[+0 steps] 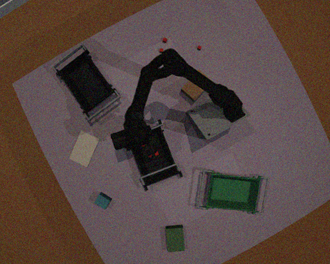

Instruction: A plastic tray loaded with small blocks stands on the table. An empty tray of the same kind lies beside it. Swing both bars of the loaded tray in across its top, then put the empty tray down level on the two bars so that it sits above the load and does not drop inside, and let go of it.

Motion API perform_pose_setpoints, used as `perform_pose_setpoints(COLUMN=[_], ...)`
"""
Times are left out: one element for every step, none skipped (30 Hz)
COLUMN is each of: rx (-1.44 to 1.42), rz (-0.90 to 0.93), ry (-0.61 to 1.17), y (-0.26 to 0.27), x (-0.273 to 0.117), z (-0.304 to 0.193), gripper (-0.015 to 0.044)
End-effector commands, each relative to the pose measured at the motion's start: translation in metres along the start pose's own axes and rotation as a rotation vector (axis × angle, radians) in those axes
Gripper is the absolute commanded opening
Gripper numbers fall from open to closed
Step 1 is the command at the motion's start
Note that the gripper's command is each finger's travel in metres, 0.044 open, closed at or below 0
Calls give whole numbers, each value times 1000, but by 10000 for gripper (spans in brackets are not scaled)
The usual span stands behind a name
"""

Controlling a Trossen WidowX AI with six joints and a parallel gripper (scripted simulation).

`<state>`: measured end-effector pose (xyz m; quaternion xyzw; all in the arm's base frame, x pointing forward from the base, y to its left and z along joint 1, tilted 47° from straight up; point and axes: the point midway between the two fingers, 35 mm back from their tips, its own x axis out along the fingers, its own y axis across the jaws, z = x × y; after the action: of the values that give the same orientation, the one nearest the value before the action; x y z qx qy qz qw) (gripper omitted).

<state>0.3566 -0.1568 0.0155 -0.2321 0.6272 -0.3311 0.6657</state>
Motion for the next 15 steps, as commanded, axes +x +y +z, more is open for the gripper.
perform_pose_setpoints(rx=[0,0,0,0,0,0,0,0,0,0,0,0,0,0,0], rz=[5,5,5,5,5,5,5,5,6,6,6,7,7,7,7], ry=[-2,-2,-2,-2,-2,-2,-2,-2,-1,-1,-1,-1,-1,-1,-2], y=[16,19,22,25,27,28,27,27,27,27,26,25,25,24,23], x=[6,8,11,15,17,18,17,14,11,7,1,-6,-12,-18,-23], z=[0,0,0,0,0,0,0,0,0,0,0,0,0,0,0], gripper=[86,86,86,86,86,86,86,86,86,86,86,86,86,86,86])
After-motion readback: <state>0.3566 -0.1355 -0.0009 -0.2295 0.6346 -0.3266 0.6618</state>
